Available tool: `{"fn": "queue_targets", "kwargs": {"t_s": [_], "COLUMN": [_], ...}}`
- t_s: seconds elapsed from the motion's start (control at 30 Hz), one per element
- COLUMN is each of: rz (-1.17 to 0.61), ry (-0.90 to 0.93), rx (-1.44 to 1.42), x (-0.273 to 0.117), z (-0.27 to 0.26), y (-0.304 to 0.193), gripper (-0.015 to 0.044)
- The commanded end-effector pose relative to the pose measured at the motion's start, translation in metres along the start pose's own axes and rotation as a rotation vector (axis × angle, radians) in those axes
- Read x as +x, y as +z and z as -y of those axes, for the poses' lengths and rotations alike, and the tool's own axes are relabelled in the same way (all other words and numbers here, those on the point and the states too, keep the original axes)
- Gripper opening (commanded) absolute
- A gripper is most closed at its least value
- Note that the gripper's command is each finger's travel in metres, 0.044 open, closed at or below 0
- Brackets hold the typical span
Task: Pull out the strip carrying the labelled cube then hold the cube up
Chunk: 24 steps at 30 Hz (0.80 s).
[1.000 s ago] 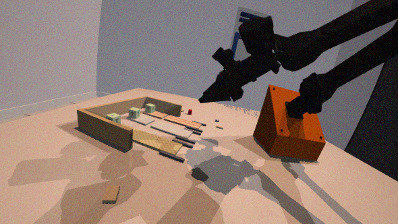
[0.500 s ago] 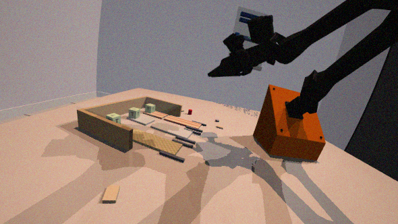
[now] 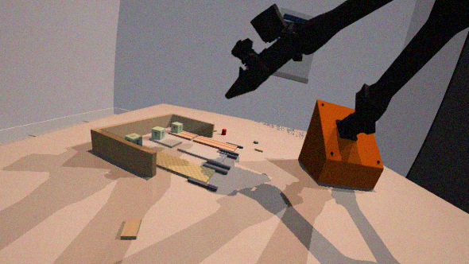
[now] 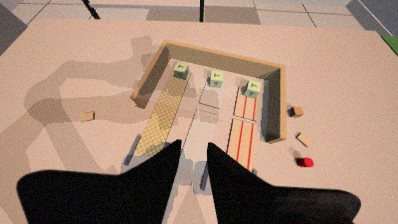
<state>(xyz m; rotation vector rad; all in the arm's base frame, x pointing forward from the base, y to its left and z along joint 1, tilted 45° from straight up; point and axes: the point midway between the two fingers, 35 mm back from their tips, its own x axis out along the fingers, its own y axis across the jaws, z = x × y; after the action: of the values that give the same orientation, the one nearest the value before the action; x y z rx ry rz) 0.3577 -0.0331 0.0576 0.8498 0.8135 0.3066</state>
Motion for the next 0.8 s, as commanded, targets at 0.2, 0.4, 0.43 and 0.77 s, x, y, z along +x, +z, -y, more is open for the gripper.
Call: {"fn": "queue_targets", "kwargs": {"t_s": [0.2,0.4,0.43,0.77], "rz": [-0.445,-0.604,-0.628,-0.661], "ry": [-0.077,-0.123,-0.131,-0.143], "rx": [0.113,0.14,0.144,0.148], "x": [0.074,0.093,0.096,0.099], "z": [-0.058,-0.09,-0.095,-0.101], "y": [-0.007,-0.02,-0.022,-0.026], "gripper": [0.0,0.0,0.0,0.0]}}
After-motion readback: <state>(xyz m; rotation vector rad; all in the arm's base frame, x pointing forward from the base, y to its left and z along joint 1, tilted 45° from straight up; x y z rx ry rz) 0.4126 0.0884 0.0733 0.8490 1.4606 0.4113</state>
